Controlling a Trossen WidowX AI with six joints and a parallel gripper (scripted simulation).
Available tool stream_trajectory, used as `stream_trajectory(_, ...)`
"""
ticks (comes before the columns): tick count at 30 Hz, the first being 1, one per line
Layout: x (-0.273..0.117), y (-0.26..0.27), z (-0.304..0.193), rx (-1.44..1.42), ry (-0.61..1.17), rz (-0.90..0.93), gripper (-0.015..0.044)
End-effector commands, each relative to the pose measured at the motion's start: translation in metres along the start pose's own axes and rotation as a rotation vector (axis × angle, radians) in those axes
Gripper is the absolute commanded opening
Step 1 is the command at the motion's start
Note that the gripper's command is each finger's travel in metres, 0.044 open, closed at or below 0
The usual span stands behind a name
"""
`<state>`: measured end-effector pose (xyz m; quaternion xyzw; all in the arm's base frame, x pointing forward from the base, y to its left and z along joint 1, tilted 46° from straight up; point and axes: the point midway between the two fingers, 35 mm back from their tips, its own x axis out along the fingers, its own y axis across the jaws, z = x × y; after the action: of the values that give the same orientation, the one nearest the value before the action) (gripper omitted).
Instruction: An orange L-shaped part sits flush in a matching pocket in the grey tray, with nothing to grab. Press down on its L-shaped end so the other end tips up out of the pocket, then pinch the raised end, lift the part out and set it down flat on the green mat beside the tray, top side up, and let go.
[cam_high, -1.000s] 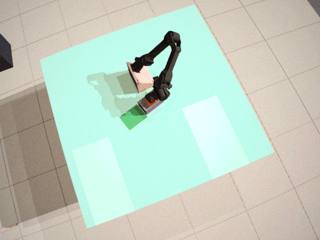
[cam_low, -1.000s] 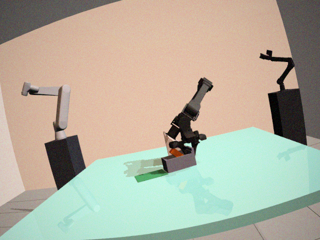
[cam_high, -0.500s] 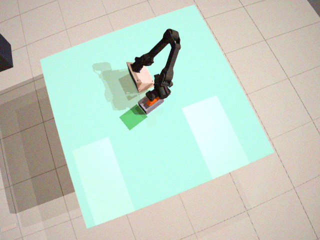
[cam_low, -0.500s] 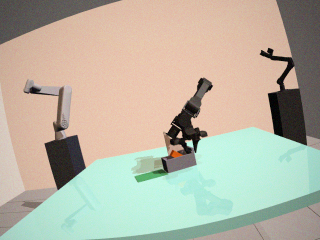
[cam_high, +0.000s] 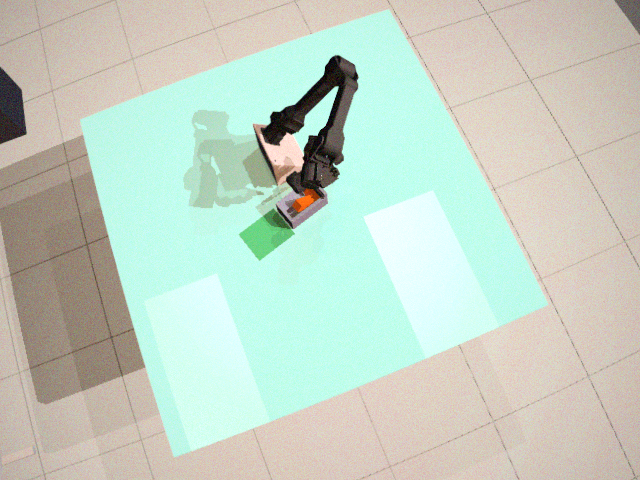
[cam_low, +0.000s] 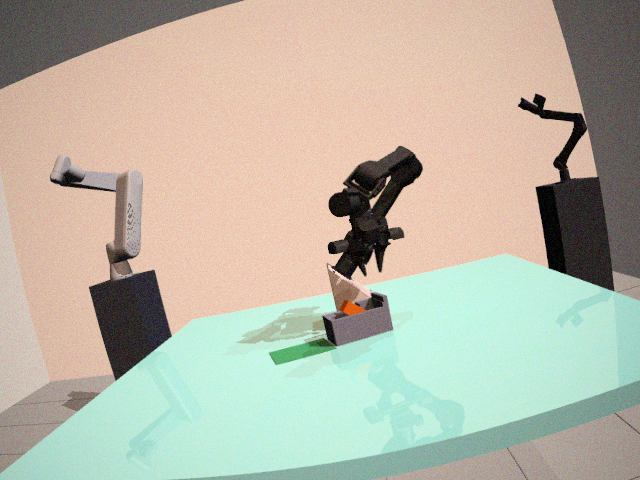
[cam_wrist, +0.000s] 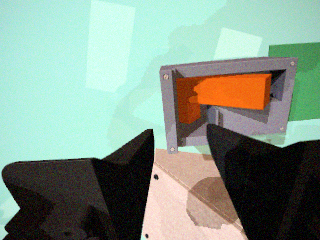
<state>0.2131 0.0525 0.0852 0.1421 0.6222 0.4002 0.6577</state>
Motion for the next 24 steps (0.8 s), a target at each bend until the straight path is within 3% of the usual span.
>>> stream_trajectory(1, 0.0006, -0.0001, -0.0002, 0.005, -0.001, 0.000, 0.0180)
stream_trajectory(21, 0.0006, -0.0001, -0.0002, 0.005, -0.001, 0.000, 0.0180)
stream_trajectory(24, 0.0002, -0.0048, 0.0011, 0.111, 0.000, 0.000, 0.0259)
